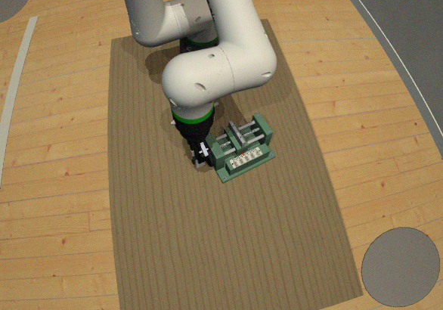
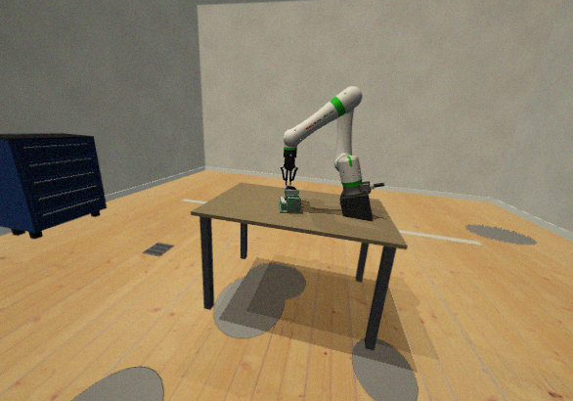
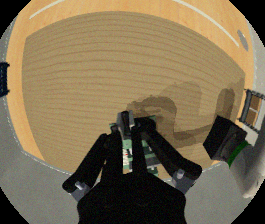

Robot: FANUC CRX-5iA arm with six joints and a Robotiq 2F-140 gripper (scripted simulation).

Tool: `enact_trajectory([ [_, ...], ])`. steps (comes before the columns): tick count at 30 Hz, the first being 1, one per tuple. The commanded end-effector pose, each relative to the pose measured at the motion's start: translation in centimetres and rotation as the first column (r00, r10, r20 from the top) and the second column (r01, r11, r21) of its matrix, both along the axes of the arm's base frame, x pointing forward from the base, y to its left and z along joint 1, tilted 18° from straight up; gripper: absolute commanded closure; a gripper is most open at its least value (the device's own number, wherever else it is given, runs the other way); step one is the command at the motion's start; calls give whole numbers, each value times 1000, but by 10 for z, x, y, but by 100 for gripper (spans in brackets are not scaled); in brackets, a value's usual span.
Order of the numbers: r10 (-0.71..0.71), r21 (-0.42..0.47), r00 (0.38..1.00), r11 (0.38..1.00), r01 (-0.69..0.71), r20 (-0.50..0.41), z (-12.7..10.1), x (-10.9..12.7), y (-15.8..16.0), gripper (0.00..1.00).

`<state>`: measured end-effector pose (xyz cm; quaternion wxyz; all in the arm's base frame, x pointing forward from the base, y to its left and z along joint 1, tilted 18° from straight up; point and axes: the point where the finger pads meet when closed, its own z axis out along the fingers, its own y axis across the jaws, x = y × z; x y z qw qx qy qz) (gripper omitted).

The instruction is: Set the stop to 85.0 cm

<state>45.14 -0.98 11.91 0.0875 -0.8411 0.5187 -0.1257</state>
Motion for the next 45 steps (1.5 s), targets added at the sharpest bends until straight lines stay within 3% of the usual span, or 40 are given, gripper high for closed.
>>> enact_trajectory([
  [1, 0, 0, 1000, 1000, 0, 0, -1, 2, 1, 96],
  [24, 0, 0, 1000, 1000, 0, 0, -15, 16, 5, 96],
  [45, 0, 0, 1000, 1000, 0, 0, -51, 13, -1, 96],
])
